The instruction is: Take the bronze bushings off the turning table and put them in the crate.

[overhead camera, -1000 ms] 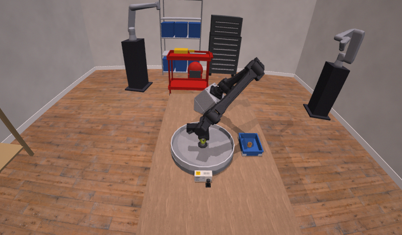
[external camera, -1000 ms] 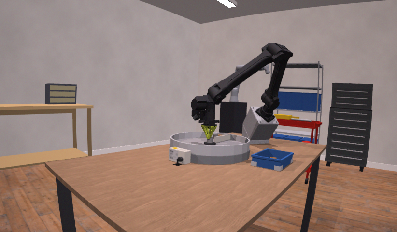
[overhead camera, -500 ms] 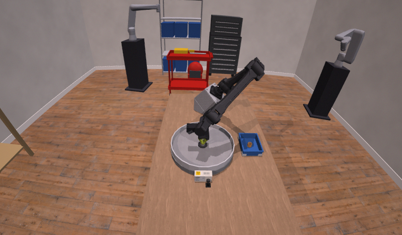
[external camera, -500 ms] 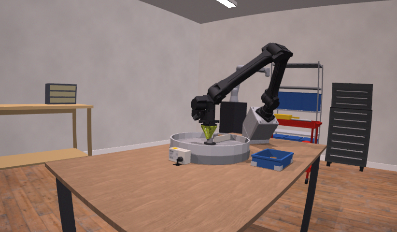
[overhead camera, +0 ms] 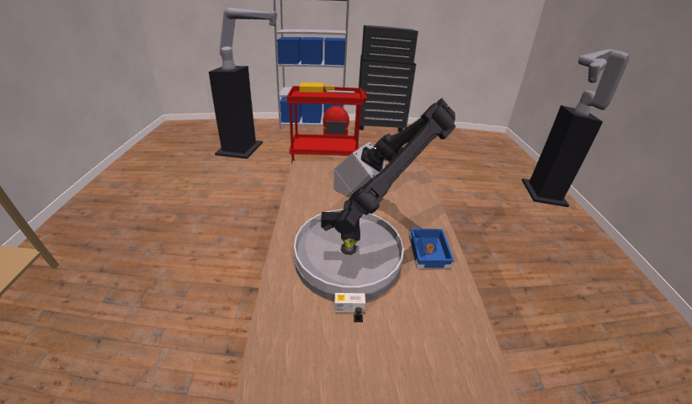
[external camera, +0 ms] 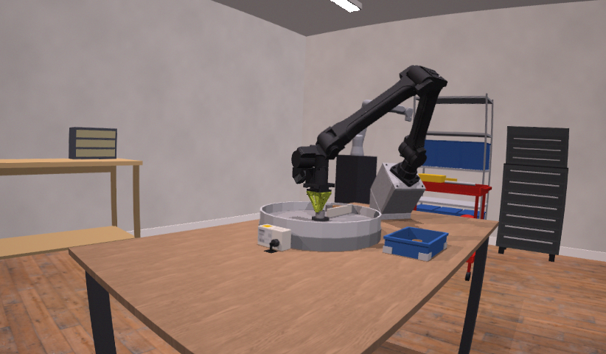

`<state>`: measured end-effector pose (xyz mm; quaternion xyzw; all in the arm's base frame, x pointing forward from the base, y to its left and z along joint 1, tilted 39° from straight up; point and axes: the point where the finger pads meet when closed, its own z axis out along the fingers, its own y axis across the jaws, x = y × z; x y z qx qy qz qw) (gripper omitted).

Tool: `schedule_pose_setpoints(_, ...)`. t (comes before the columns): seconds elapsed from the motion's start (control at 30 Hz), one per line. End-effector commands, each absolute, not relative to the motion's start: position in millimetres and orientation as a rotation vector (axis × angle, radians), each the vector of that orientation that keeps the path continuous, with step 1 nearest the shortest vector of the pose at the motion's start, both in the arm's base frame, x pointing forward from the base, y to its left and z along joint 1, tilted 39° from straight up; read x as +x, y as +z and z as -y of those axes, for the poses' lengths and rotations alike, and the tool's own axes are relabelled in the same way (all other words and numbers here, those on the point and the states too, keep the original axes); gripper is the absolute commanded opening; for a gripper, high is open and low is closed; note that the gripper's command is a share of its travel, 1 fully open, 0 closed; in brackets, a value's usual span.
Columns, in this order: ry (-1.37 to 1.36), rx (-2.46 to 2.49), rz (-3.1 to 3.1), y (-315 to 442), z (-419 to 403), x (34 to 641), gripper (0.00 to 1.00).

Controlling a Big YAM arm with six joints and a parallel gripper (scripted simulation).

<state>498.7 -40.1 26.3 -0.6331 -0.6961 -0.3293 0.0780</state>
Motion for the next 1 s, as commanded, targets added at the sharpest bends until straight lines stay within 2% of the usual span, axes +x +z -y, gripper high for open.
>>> schedule_pose_setpoints(0.0, -1.021, -1.906, 2.117, 38.7, 46.0, 516.9, 0.13)
schedule_pose_setpoints(0.53, -1.021, -1.907, 2.117, 39.5, 46.6, 516.8, 0.13)
schedule_pose_setpoints(0.97, -1.041, -1.923, 2.126, 77.2, 76.5, 504.3, 0.13)
